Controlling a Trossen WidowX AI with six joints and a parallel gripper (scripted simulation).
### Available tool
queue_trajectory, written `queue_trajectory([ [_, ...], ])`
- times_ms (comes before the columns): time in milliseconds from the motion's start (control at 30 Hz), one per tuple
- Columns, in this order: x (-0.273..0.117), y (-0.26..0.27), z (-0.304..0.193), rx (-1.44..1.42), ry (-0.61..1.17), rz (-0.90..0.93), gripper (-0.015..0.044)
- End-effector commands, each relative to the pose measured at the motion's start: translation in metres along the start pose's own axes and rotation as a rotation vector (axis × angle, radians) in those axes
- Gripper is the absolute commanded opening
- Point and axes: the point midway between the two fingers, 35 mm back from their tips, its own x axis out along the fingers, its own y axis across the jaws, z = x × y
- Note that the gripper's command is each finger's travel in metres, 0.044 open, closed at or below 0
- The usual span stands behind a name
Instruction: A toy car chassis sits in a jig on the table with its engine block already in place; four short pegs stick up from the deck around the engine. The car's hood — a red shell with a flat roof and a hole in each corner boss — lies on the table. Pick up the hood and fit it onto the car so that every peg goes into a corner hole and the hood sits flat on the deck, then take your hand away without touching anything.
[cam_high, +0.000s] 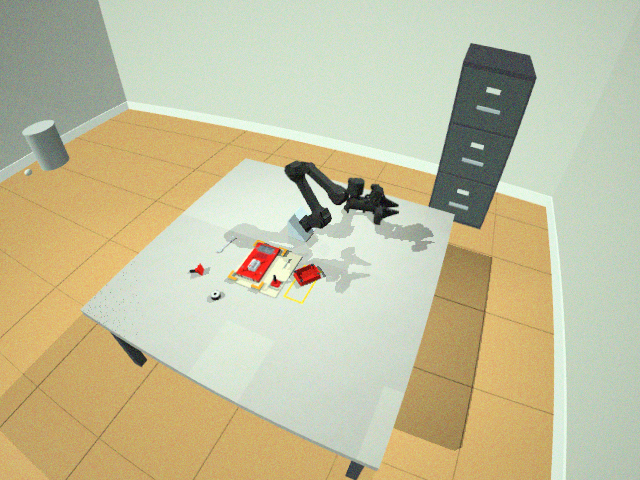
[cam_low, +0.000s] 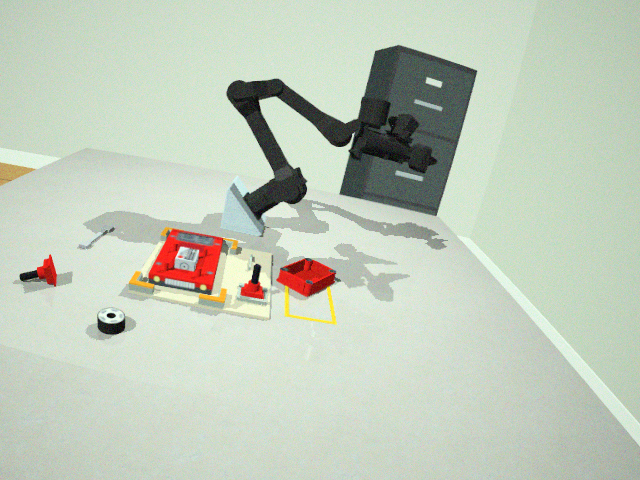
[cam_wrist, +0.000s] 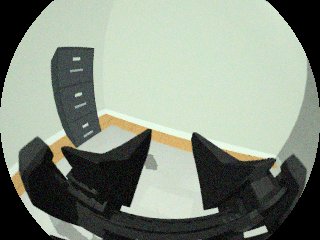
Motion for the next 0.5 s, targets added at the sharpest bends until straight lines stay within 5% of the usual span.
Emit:
queue_trajectory([
  [0,0.000,-0.001,-0.001,0.001,0.005,-0.002,0.0245],
  [233,0.013,-0.035,-0.051,0.050,0.265,-0.134,0.0429],
  [467,-0.002,-0.098,-0.118,0.178,0.615,-0.390,0.0440],
])
